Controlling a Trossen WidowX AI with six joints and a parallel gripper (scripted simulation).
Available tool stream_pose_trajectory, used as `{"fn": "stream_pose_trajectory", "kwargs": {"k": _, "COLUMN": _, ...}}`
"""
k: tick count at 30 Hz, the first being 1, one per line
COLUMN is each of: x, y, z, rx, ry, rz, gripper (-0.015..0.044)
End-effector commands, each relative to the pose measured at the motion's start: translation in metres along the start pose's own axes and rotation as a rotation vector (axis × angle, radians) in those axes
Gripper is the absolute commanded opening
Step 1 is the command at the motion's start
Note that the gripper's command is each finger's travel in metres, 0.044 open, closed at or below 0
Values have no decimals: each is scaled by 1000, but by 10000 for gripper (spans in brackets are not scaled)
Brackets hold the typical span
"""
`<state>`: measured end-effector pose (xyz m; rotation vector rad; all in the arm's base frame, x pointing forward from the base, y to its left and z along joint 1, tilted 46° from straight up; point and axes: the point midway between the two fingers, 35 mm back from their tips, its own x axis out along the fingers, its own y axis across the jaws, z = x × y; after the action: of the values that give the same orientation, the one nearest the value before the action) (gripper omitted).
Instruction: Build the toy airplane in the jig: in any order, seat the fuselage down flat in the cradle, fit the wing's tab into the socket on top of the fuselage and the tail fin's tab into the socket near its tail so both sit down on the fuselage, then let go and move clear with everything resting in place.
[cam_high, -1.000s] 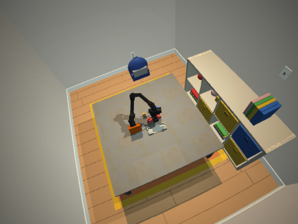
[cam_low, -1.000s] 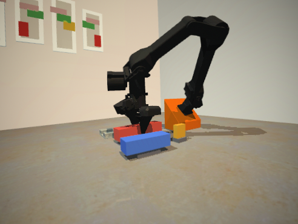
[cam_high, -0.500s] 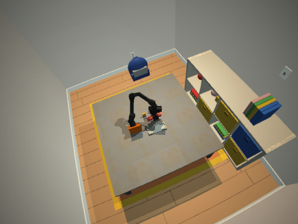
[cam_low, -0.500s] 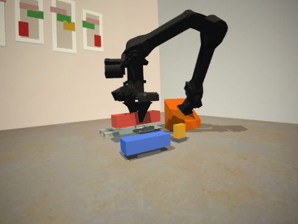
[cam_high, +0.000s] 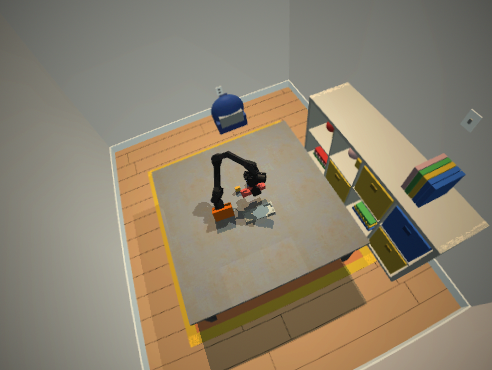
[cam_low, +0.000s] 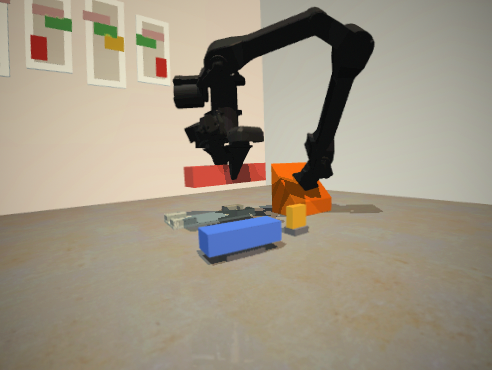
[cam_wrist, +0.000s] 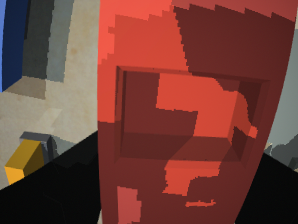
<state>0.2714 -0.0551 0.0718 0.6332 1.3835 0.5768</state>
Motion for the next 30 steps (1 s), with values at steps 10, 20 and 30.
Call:
{"fn": "stream_pose_trajectory", "kwargs": {"k": 10, "x": -21, "y": -6, "z": -2, "rx": -3, "ry": -6, "rz": -2, "gripper": 0}}
{"fn": "stream_pose_trajectory", "kwargs": {"k": 20, "x": -8, "y": -34, "z": -2, "rx": 19, "ry": -7, "rz": -5, "gripper": 0}}
{"fn": "stream_pose_trajectory", "kwargs": {"k": 30, "x": 6, "y": -61, "z": -5, "rx": 39, "ry": -8, "rz": -7, "gripper": 0}}
